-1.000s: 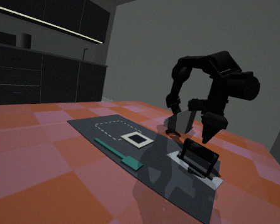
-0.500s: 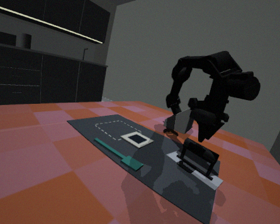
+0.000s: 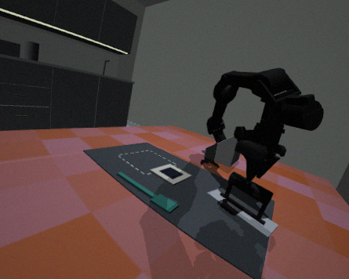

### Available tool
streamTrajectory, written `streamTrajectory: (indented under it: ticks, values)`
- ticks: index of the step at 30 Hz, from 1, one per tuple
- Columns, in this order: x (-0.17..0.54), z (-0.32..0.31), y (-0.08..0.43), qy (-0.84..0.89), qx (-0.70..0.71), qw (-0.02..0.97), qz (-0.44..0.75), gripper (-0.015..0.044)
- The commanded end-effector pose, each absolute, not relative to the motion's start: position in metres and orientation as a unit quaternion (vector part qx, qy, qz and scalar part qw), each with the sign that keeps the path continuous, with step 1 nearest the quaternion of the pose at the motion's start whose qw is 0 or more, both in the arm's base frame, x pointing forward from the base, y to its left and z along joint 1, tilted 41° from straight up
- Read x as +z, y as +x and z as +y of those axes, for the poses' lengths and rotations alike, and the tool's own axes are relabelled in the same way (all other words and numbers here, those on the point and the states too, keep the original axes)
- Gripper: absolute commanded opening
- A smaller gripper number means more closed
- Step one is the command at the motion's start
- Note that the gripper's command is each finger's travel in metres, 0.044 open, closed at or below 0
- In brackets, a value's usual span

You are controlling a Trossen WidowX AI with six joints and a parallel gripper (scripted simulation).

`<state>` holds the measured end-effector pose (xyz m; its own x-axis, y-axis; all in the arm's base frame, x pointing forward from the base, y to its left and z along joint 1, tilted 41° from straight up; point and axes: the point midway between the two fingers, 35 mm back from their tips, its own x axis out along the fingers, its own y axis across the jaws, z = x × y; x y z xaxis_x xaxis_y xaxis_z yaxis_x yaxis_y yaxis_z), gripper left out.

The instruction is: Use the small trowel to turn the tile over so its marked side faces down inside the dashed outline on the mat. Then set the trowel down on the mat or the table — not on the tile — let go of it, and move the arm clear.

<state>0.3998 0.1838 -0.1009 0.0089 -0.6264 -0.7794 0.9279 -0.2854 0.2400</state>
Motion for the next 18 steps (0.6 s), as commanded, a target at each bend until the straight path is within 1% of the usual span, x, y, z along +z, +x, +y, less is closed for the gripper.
streamTrajectory:
  ticks: [1, 18]
  values:
    - [-0.107, 0.177, 0.399, 0.416, -0.683, 0.573, 0.179, 0.0270]
    - [-0.126, 0.161, 0.399, 0.409, -0.685, 0.575, 0.181, 0.0270]
